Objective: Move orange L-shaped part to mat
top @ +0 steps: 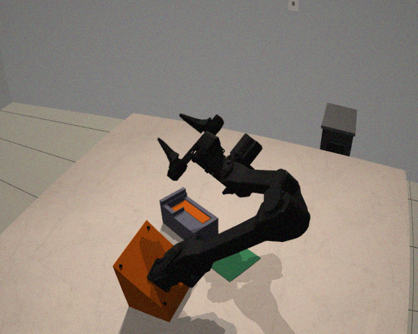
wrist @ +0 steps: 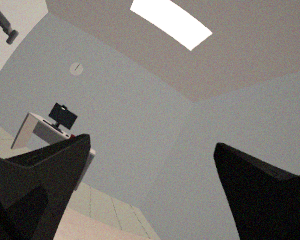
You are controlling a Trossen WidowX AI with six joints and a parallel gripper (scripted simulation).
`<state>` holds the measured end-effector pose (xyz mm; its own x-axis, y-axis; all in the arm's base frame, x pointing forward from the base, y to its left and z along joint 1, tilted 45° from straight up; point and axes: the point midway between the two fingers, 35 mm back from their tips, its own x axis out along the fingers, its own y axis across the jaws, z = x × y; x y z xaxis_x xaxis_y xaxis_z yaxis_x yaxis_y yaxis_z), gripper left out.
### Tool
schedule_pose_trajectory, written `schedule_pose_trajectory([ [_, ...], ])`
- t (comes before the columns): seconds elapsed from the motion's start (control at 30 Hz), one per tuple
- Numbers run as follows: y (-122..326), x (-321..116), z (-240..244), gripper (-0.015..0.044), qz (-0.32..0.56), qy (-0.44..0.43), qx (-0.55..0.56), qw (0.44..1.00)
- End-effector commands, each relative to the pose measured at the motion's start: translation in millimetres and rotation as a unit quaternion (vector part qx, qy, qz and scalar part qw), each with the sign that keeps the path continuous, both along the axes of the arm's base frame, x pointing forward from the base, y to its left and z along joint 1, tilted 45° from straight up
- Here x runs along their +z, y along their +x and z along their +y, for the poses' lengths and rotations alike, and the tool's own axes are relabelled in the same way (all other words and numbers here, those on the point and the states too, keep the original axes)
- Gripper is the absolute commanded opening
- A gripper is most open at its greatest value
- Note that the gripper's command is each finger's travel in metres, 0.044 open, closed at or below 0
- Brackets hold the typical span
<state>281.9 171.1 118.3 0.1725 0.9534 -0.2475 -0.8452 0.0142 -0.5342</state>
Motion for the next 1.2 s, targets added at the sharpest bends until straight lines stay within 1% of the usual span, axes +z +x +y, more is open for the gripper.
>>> schedule_pose_trajectory([
  [0.0,1.5,-1.7,0.4,0.0374,0.012,-0.003,-0.005,1.000],
  [0.07,7.8,-9.9,3.2,0.0321,0.068,-0.017,-0.027,0.997],
  [0.13,17.5,-24.8,5.1,0.0269,0.165,-0.042,-0.073,0.983],
  [0.17,22.8,-34.2,7.3,0.0242,0.218,-0.061,-0.102,0.969],
  [0.23,31.1,-55.8,8.6,0.0190,0.331,-0.098,-0.169,0.923],
  [0.27,33.9,-66.6,8.5,0.0180,0.382,-0.117,-0.205,0.893],
  [0.37,36.8,-97.1,5.5,0.0180,0.505,-0.173,-0.318,0.784],
  [0.43,35.7,-114.5,0.7,0.0180,0.560,-0.205,-0.397,0.698],
  [0.5,32.6,-129.2,-6.3,0.0180,0.590,-0.233,-0.478,0.607],
  [0.6,26.9,-144.2,-20.1,0.0180,0.591,-0.261,-0.600,0.471],
  [0.7,22.0,-150.1,-35.3,0.0180,0.544,-0.268,-0.714,0.349],
  [0.73,21.0,-150.0,-40.3,0.0180,0.518,-0.273,-0.744,0.321],
  [0.87,21.4,-142.6,-55.0,0.0180,0.407,-0.280,-0.832,0.252],
  [1.0,25.8,-132.6,-61.2,0.0180,0.320,-0.242,-0.892,0.209],
  [1.1,27.9,-128.9,-62.2,0.0180,0.290,-0.188,-0.921,0.179],
  [1.17,28.0,-128.6,-62.3,0.0180,0.288,-0.182,-0.924,0.175],
])
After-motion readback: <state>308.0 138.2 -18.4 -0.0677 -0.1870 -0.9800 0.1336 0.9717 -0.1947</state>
